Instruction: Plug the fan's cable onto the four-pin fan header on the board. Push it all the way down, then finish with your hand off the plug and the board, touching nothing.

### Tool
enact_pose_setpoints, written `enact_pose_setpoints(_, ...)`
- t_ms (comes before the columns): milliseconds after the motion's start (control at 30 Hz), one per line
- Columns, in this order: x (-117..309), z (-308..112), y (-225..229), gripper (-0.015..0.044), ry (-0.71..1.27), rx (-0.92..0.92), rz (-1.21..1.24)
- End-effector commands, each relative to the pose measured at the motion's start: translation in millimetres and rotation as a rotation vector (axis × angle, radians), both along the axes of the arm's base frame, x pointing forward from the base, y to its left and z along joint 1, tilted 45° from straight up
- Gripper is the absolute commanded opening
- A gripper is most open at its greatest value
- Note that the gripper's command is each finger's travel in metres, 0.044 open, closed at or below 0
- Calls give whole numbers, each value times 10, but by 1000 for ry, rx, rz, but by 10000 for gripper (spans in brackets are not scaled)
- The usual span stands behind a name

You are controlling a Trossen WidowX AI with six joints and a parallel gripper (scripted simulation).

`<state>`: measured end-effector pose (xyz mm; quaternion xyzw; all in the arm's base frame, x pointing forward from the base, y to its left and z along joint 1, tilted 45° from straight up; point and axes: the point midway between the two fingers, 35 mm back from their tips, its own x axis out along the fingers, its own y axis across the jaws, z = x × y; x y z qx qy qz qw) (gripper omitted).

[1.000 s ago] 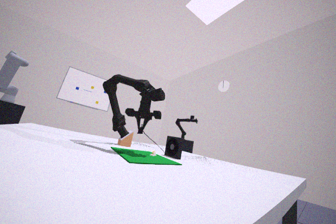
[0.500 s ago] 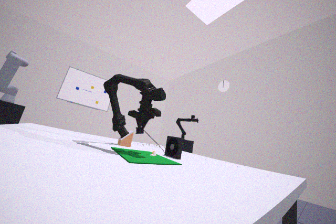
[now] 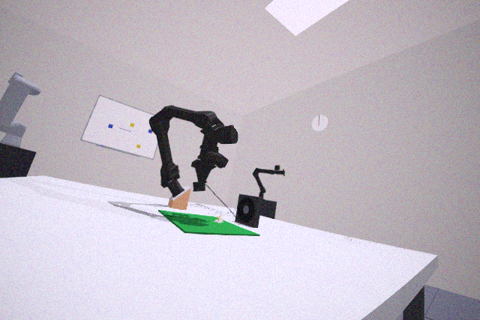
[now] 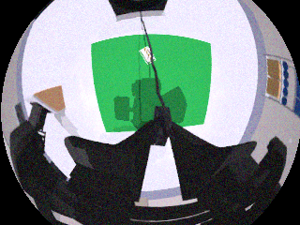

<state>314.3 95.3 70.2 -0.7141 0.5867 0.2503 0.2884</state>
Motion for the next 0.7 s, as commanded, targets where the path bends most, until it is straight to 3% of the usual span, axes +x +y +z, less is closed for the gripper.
enact_pose_setpoints(0,15,6,1,0,-99,31,-124)
enact_pose_setpoints(667,59,23,-7,0,-532,132,-661)
